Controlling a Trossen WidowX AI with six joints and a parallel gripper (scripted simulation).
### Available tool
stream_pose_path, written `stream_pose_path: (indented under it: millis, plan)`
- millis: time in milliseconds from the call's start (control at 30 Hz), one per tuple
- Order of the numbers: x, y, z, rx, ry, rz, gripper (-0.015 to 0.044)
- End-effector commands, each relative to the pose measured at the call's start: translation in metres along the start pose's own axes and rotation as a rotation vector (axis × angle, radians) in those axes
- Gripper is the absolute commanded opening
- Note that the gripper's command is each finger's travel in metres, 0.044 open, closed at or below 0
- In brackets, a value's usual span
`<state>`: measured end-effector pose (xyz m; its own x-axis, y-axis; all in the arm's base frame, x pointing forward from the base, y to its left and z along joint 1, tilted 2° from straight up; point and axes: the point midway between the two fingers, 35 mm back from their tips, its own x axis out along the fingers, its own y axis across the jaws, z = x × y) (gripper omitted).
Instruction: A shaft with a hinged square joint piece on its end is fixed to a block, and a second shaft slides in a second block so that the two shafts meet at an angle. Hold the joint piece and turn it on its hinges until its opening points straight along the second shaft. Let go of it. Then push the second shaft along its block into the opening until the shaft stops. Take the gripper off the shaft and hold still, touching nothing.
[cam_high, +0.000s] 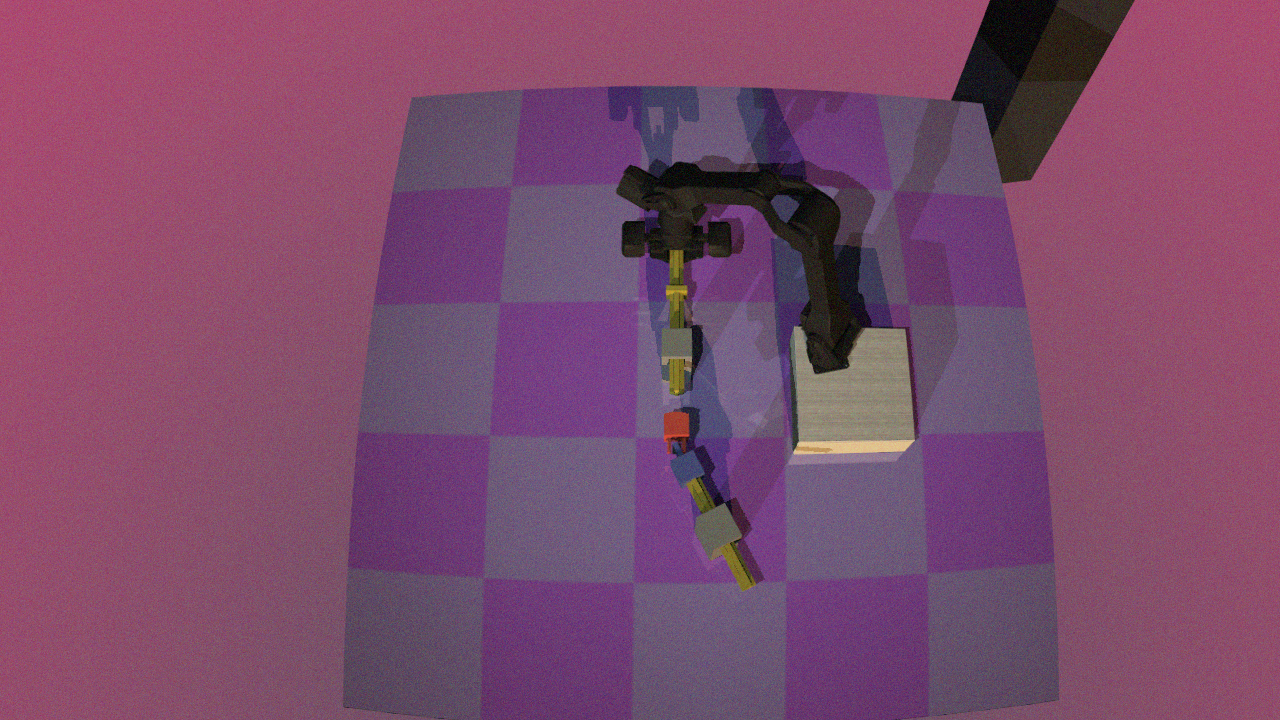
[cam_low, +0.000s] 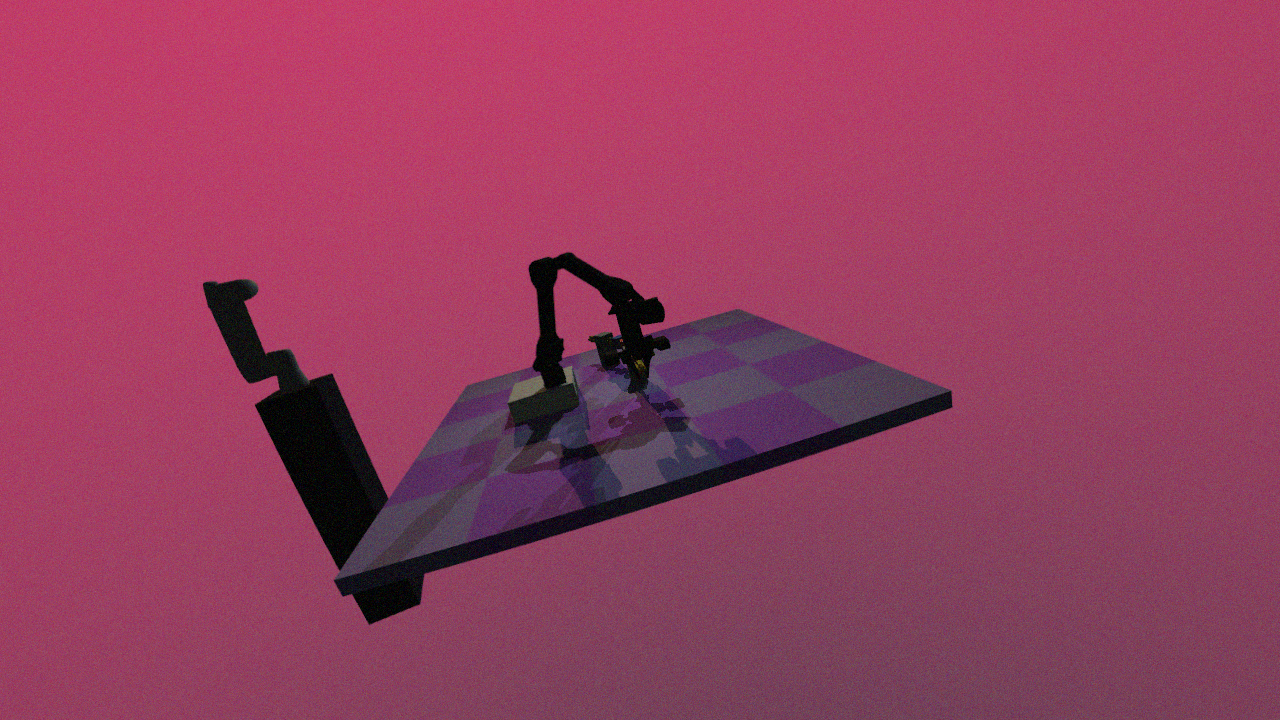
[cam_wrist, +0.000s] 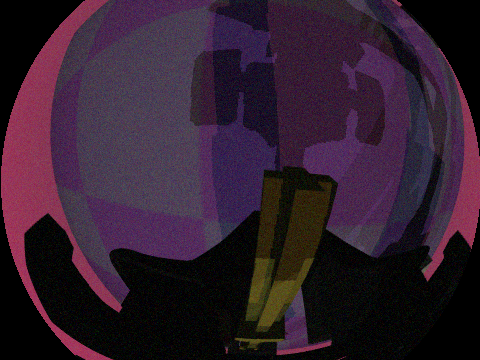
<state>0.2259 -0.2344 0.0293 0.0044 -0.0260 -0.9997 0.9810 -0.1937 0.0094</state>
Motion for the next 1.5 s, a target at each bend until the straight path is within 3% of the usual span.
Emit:
stream_pose_path:
  millis: [0,1467]
  plan:
    - [0.000,0.000,-0.008,0.004,0.002,-0.005,0.0000]
    - [0.001,0.001,-0.078,0.004,0.010,-0.008,0.0000]
